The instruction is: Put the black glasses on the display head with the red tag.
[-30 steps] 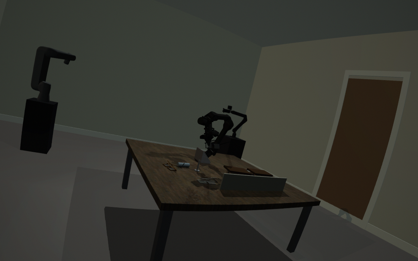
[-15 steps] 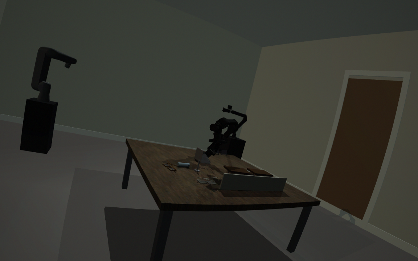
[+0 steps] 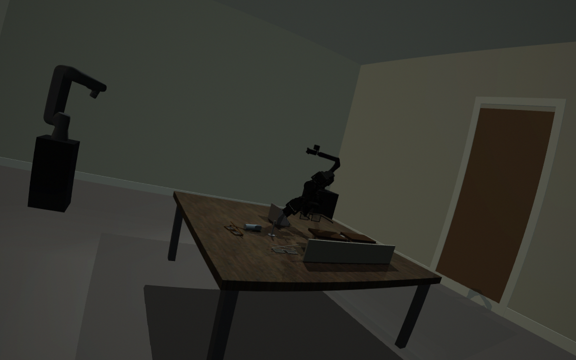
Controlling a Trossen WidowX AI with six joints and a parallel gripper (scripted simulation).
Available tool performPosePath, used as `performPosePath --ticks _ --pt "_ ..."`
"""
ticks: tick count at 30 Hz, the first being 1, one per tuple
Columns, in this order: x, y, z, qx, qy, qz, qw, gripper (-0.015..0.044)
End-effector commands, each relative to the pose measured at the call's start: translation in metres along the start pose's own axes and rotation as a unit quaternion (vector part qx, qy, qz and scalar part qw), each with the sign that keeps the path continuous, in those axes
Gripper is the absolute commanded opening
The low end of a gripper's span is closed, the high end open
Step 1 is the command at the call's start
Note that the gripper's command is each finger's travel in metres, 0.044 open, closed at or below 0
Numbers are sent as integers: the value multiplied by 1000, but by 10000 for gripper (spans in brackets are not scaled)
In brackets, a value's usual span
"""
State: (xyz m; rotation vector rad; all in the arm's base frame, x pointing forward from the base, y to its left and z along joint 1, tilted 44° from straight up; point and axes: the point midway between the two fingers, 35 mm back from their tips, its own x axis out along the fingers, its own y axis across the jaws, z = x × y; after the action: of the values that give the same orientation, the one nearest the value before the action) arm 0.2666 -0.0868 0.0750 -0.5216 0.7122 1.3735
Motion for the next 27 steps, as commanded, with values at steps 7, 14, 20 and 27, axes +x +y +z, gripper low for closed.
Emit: performPosePath --ticks 7,14,20,27 --pt "10 3 1 12 5 19 1000 0" --pt "16 2 2 12 5 12 1000 0" --pt "21 3 2 12 -2 8 1000 0" --pt "26 3 1 12 -3 8 1000 0"
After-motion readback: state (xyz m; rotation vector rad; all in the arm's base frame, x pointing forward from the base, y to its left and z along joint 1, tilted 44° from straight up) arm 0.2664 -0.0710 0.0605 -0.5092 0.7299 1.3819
